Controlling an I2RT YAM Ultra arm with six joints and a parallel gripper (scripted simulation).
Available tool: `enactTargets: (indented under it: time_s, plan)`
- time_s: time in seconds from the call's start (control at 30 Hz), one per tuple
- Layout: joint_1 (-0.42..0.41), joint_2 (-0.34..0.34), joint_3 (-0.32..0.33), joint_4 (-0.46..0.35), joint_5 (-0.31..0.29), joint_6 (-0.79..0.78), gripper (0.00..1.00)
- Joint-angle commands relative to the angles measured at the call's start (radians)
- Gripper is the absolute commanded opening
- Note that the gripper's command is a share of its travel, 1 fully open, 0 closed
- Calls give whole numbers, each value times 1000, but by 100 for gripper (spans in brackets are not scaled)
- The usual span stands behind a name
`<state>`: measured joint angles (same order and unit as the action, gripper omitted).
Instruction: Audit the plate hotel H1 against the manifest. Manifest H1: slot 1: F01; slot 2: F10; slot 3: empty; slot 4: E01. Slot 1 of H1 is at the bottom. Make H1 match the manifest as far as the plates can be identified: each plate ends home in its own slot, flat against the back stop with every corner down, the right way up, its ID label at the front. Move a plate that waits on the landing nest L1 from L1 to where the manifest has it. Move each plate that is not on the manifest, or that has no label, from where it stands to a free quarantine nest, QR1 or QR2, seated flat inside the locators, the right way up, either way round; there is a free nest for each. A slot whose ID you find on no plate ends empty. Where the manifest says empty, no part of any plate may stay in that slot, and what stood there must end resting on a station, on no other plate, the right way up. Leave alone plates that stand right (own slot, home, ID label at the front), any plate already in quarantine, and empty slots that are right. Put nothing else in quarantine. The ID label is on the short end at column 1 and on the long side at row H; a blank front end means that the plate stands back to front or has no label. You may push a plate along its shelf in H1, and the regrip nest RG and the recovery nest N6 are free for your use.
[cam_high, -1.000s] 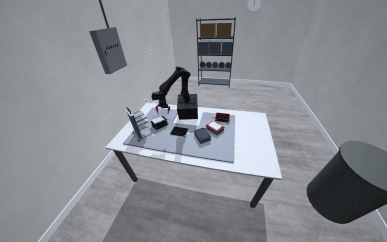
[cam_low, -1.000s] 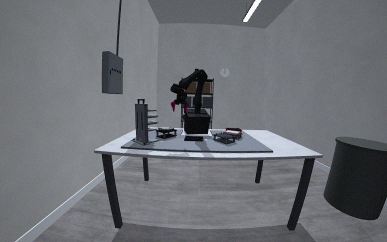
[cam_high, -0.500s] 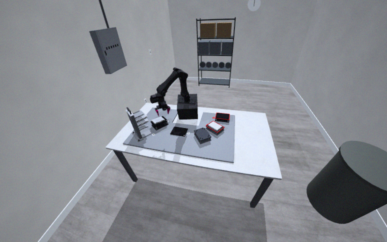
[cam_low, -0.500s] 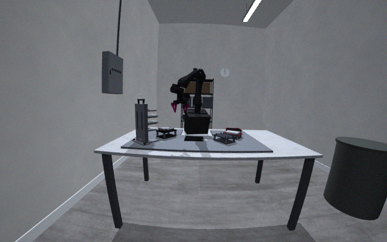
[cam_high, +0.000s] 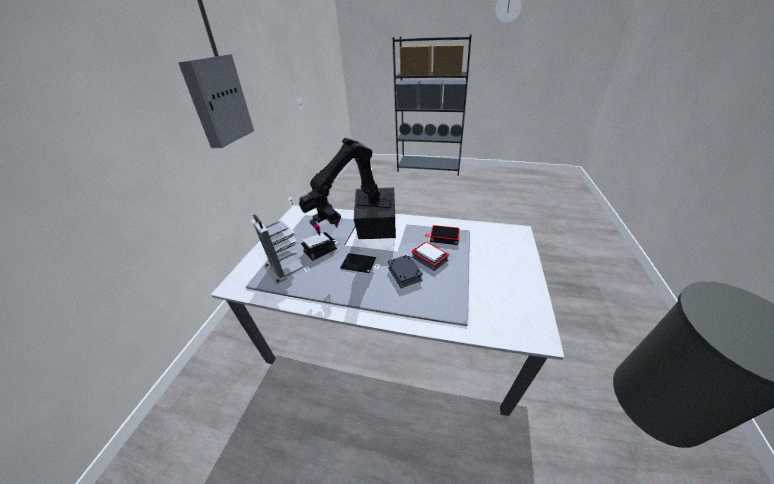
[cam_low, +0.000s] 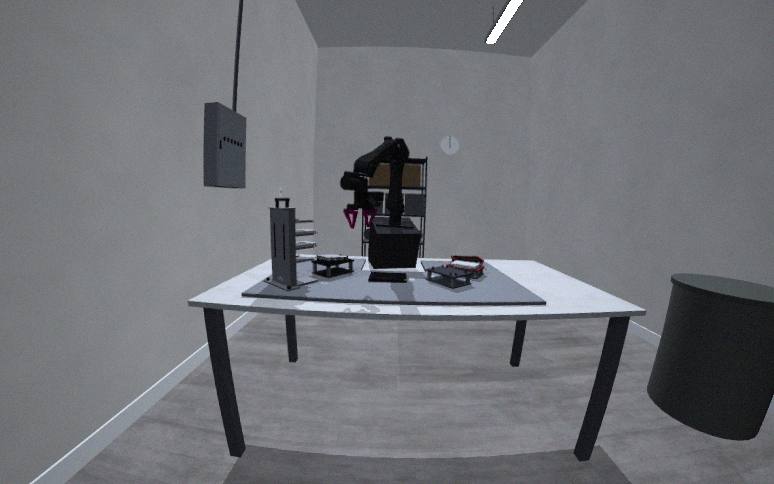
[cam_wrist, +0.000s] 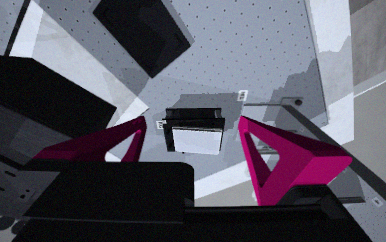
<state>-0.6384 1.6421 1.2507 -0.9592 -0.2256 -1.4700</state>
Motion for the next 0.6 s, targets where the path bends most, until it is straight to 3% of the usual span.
enactTargets:
  time_s: [0.0, 0.57]
  plan:
    - [2, 6, -12, 29, 5, -11, 100]
    - [36, 94, -110, 221, 13, 24, 100]
